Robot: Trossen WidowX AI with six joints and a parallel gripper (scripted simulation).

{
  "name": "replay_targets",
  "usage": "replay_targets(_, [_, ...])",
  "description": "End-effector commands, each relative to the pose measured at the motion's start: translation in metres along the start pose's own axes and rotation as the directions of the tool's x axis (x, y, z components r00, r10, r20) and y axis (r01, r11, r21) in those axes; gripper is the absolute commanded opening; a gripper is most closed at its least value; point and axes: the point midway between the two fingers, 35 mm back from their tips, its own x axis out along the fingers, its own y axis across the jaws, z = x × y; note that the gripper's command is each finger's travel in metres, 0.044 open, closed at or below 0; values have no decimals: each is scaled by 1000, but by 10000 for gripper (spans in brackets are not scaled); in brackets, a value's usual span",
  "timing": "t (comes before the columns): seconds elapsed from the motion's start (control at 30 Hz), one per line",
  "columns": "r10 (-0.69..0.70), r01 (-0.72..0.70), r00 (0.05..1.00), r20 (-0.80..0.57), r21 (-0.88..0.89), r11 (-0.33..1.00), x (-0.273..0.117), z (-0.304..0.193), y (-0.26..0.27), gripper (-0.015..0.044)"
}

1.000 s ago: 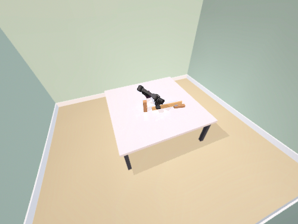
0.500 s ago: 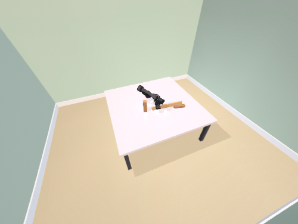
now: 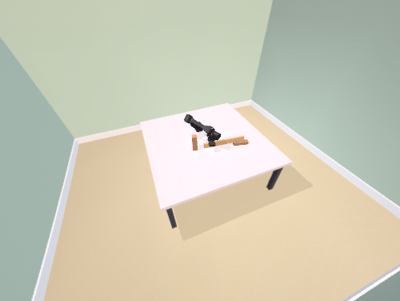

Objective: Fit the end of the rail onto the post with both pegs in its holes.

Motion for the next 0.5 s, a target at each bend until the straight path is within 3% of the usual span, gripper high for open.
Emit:
replay_targets(0.0, [-5, 5, 1000, 5, -2, 1000, -5, 1, -1, 0])
replay_targets(0.47, [-5, 5, 1000, 5, -2, 1000, -12, 1, -2, 0])
